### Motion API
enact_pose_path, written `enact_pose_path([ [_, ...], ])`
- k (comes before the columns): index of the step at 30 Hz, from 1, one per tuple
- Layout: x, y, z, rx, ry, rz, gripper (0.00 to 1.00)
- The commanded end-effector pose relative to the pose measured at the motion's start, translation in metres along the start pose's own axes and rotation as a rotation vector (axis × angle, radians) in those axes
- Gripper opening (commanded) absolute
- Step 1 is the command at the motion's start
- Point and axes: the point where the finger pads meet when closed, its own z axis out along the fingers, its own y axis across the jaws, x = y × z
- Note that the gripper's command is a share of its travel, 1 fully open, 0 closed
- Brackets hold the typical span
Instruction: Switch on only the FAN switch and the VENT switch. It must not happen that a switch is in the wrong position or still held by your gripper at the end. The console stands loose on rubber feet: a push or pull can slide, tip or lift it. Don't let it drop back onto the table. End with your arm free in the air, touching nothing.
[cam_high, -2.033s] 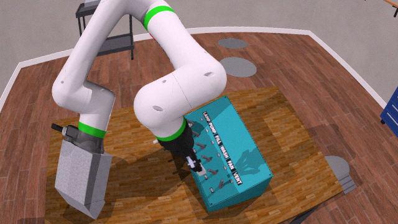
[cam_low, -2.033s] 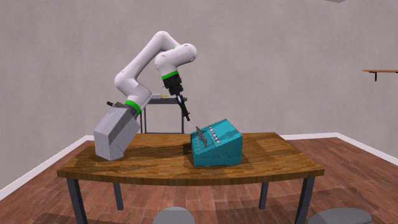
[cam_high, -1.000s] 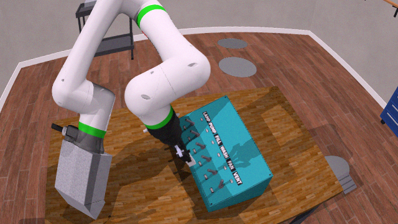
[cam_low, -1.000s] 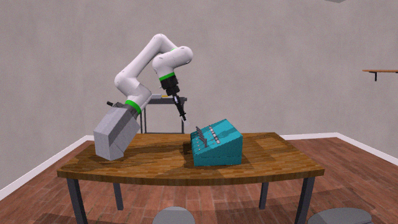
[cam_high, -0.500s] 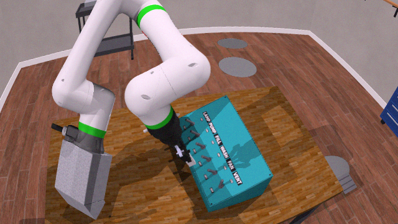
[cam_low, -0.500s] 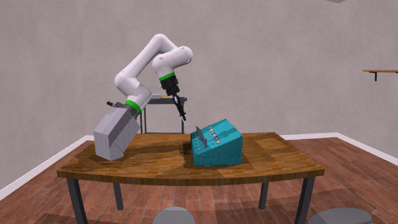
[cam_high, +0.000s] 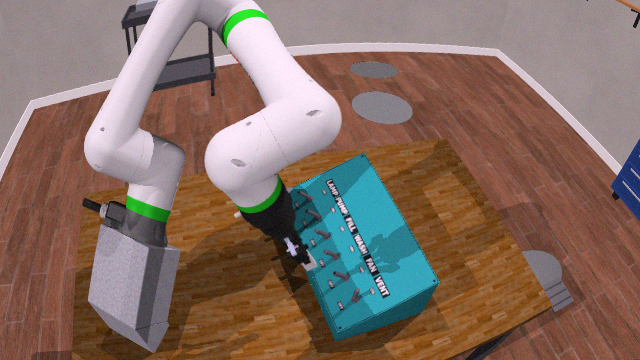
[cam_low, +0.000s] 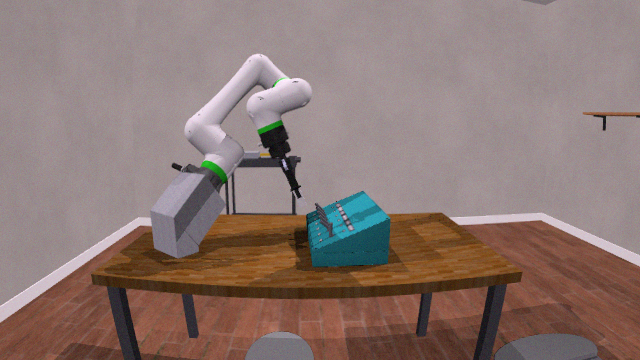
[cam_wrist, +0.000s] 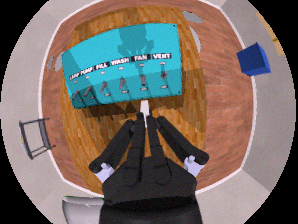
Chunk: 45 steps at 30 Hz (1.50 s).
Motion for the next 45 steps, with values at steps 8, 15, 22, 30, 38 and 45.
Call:
enact_pose_path([
  [8,0.000,0.000,0.026,0.000,0.000,0.000,0.00],
  [15,0.000,0.000,0.045,0.000,0.000,0.000,0.00],
  [22,0.000,0.000,0.063,0.000,0.000,0.000,0.00],
  [30,0.000,0.000,0.079,0.000,0.000,0.000,0.00],
  [38,0.000,0.000,0.085,0.000,0.000,0.000,0.00],
  [45,0.000,0.000,0.087,0.000,0.000,0.000,0.00],
])
